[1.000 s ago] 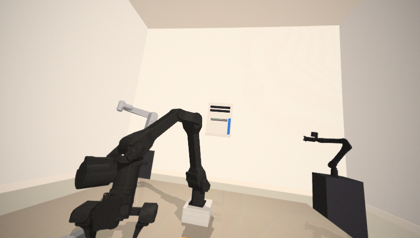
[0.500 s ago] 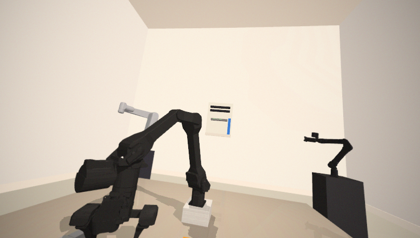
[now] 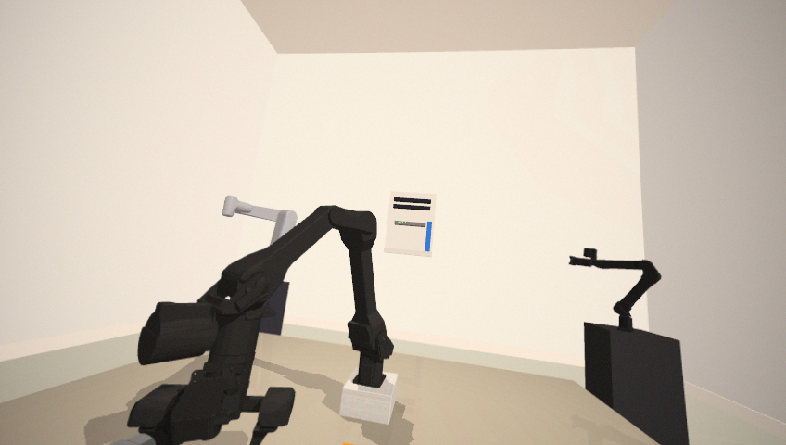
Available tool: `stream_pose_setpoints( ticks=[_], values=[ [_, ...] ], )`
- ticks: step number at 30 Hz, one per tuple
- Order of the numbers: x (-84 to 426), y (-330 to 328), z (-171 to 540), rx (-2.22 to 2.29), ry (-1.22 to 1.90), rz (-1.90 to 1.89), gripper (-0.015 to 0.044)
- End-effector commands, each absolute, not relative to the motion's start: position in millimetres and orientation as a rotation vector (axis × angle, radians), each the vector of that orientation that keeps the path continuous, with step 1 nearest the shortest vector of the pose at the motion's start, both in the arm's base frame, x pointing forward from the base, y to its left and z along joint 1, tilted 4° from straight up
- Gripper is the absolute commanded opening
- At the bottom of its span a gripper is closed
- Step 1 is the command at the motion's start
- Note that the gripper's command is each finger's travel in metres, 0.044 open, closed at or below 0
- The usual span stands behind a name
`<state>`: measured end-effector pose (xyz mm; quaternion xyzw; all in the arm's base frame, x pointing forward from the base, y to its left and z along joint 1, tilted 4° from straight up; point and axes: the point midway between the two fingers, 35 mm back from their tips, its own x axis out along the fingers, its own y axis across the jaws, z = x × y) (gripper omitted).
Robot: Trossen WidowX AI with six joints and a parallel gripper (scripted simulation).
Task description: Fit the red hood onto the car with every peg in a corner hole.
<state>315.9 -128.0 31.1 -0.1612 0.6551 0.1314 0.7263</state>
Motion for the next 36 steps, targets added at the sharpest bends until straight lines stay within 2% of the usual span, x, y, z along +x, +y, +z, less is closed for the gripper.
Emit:
stream_pose_setpoints(
  ticks=[1, 31, 34, 36],
  values=[
    [314.9, -126.9, 25.0, -0.346, 1.453, 0.295, 0.0440],
    [315.9, -126.9, 13.5, -0.346, 1.453, 0.295, 0.0440],
    [316.5, -127.8, 17.1, -0.354, 1.447, 0.291, 0.0361],
    [316.5, -127.8, 17.1, -0.354, 1.447, 0.291, 0.0348]
  ],
)
